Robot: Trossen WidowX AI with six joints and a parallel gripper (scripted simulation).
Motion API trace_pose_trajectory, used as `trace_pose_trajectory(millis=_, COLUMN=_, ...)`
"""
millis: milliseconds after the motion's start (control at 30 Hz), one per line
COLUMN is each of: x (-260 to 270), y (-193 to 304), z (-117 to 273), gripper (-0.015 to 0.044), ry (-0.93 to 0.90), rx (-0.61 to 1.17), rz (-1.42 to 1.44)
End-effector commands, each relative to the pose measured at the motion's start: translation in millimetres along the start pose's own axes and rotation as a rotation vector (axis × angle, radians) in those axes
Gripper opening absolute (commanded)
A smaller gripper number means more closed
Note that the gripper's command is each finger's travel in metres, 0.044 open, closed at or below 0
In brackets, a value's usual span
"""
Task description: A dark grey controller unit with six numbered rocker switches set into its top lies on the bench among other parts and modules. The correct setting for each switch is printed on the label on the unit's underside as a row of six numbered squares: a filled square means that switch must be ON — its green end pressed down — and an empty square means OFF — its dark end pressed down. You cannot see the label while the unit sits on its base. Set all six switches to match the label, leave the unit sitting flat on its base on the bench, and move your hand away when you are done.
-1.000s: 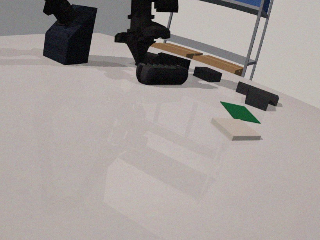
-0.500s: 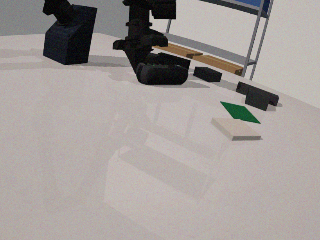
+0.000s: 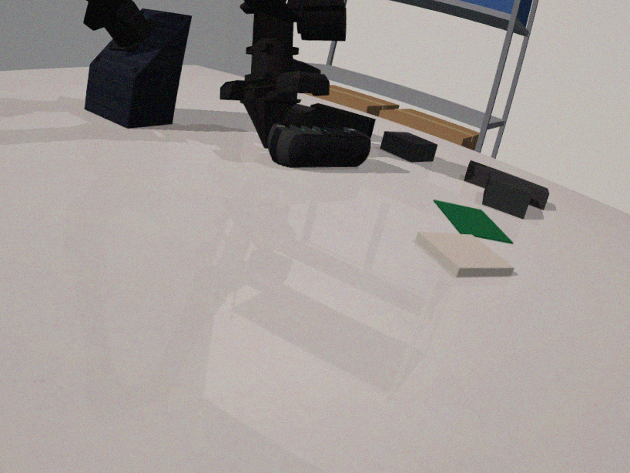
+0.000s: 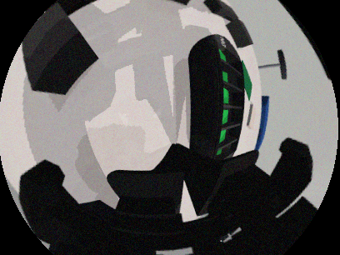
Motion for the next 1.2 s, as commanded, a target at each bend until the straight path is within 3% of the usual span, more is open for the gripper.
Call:
trace_pose_trajectory(millis=0, x=-2.2, y=-0.4, z=-0.1, gripper=0.0000, ry=0.005, rx=0.000, rz=0.000)
trace_pose_trajectory(millis=1167, x=-16.5, y=-1.0, z=-4.5, gripper=0.0000, ry=0.006, rx=0.001, rz=0.000)
Point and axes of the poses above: the point midway between the two fingers, 35 mm back from their tips, its own z axis back along the fingers, its own x axis across the jaws, y = z × x, the point moved 9 cm from there along z, back along the fingers, and after that the axes turned 6 degrees about -z, right-handed, at the moved point
